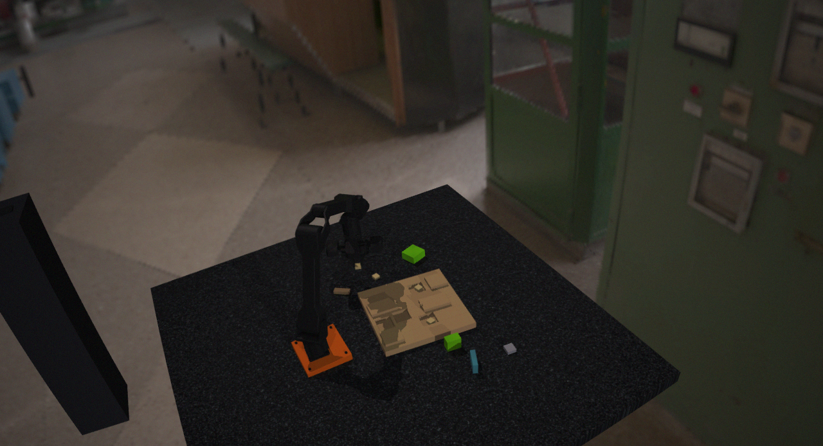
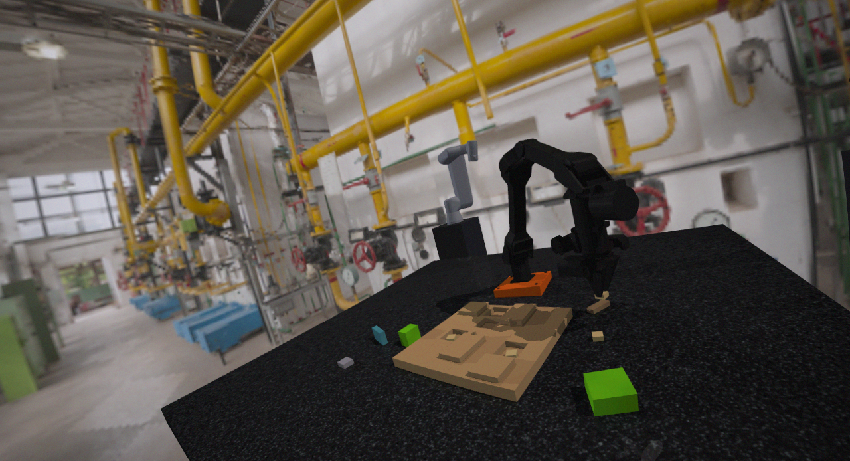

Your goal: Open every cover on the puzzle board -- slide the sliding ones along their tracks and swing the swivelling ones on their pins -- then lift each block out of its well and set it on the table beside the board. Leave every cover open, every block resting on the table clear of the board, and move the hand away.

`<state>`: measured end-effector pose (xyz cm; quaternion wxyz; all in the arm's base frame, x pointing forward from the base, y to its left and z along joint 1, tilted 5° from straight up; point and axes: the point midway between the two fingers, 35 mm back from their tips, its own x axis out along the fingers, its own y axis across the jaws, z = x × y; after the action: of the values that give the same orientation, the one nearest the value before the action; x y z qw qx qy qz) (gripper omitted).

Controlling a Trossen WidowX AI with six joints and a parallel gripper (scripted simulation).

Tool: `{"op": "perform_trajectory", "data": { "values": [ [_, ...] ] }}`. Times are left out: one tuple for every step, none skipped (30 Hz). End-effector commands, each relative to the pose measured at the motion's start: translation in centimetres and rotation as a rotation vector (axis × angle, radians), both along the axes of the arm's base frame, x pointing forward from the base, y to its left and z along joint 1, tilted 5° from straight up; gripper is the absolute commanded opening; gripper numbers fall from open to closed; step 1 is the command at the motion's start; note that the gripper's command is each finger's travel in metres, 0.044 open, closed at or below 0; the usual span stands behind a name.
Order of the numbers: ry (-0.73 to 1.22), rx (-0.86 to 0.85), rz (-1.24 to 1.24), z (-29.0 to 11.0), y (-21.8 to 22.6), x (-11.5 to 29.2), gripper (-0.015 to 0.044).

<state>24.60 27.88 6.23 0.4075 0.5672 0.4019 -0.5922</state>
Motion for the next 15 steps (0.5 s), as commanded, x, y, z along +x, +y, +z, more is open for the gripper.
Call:
{"op": "perform_trajectory", "data": {
  "values": [
    [0.009,-0.004,-0.005,-1.0,-0.1,-0.2,0.0080],
    [0.009,-0.004,-0.005,-1.1,-0.1,-0.2,0.0080],
    [0.009,-0.004,-0.005,-1.3,-0.1,-0.2,0.0080],
    [0.009,-0.004,-0.005,-1.5,-0.1,-0.2,0.0080],
    [0.009,-0.004,-0.005,-1.6,-0.1,-0.2,0.0080],
    [0.009,-0.004,-0.005,-1.8,-0.1,-0.2,0.0080],
    [0.009,-0.004,-0.005,-2.0,-0.1,-0.2,0.0080],
    [0.009,-0.004,-0.005,-2.1,-0.1,-0.2,0.0080],
    [0.009,-0.004,-0.005,-2.3,-0.1,-0.2,0.0080],
    [0.009,-0.004,-0.005,-2.4,-0.1,-0.2,0.0080],
    [0.009,-0.004,-0.005,-2.6,-0.2,-0.3,0.0080],
    [0.009,-0.004,-0.005,-2.8,-0.2,-0.3,0.0080],
    [0.009,-0.004,-0.005,-2.9,-0.2,-0.3,0.0080],
    [0.009,-0.004,-0.005,-3.1,-0.2,-0.3,0.0080],
    [0.009,-0.004,-0.005,-3.3,-0.2,-0.3,0.0080]
  ]
}}
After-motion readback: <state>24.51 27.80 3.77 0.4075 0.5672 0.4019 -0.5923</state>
